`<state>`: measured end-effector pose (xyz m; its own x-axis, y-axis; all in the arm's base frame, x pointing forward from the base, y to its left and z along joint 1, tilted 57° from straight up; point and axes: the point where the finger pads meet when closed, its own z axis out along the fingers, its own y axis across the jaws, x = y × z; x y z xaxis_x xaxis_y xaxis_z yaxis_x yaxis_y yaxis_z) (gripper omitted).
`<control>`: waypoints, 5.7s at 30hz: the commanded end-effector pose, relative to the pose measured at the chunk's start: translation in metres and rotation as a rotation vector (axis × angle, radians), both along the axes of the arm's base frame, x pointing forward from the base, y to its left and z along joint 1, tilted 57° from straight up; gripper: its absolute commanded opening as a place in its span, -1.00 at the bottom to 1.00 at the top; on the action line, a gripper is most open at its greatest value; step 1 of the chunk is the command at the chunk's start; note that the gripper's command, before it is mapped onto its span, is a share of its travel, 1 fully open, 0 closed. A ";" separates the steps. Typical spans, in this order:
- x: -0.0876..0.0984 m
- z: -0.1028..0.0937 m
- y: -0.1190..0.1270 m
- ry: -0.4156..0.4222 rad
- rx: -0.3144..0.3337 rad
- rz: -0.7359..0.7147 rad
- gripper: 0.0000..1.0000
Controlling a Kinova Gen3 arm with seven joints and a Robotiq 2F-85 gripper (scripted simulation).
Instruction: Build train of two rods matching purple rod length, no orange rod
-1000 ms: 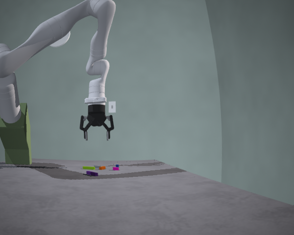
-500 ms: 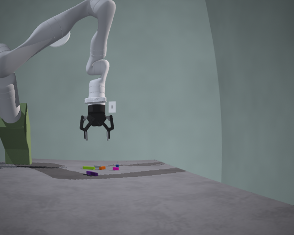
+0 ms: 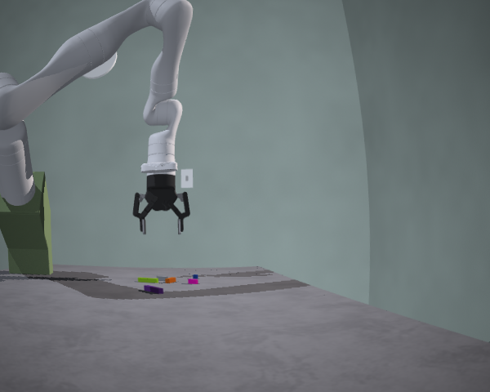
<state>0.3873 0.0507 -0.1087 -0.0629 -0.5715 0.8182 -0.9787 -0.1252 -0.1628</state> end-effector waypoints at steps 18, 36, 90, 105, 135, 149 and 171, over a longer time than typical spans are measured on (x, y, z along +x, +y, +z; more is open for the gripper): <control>0.000 0.000 0.001 -0.001 0.001 0.001 1.00; 0.013 0.051 -0.053 -0.015 -0.005 0.016 1.00; -0.001 0.109 -0.122 -0.001 0.000 0.001 1.00; -0.001 0.109 -0.122 -0.001 0.000 0.001 1.00; -0.001 0.109 -0.122 -0.001 0.000 0.001 1.00; -0.001 0.109 -0.122 0.000 0.000 0.002 1.00; 0.004 0.104 -0.118 0.086 -0.024 0.066 1.00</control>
